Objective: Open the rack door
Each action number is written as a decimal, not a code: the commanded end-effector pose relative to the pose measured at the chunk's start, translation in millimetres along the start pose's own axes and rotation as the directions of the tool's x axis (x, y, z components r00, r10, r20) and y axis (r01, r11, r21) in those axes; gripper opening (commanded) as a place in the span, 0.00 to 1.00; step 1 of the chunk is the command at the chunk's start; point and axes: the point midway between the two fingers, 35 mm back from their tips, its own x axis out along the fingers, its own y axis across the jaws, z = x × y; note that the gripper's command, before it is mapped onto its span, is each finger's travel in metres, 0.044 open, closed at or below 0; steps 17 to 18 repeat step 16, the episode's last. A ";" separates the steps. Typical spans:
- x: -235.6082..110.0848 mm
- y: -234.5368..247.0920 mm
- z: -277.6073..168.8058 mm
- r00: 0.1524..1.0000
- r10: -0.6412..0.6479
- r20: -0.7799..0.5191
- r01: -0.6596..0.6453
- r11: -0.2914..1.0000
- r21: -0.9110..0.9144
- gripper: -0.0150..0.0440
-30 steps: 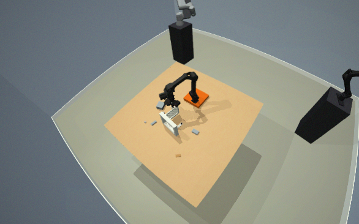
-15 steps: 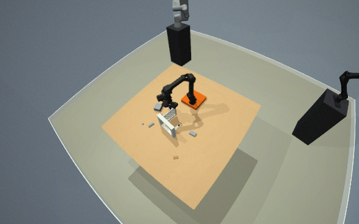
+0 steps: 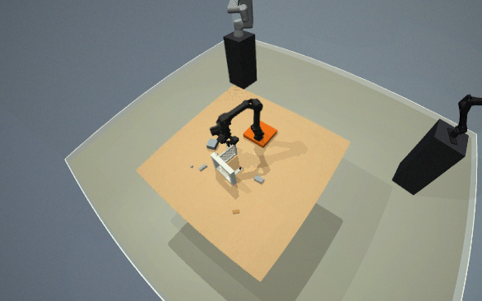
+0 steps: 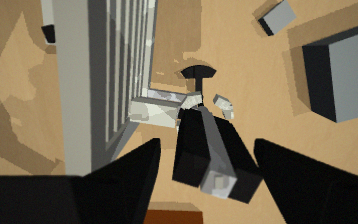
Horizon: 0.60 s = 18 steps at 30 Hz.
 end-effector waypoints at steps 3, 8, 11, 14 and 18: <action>-10.6 -1.1 2.4 1.000 -0.003 0.009 0.003 1.000 -0.006 0.74; -17.0 -1.3 2.7 1.000 -0.003 0.010 0.003 1.000 -0.006 0.74; -20.9 -1.3 2.8 1.000 -0.003 0.011 0.003 1.000 -0.006 0.74; -24.7 -1.4 2.8 1.000 -0.003 0.012 0.003 1.000 -0.006 0.74; -27.3 -1.4 2.8 1.000 -0.003 0.012 0.003 1.000 -0.006 0.74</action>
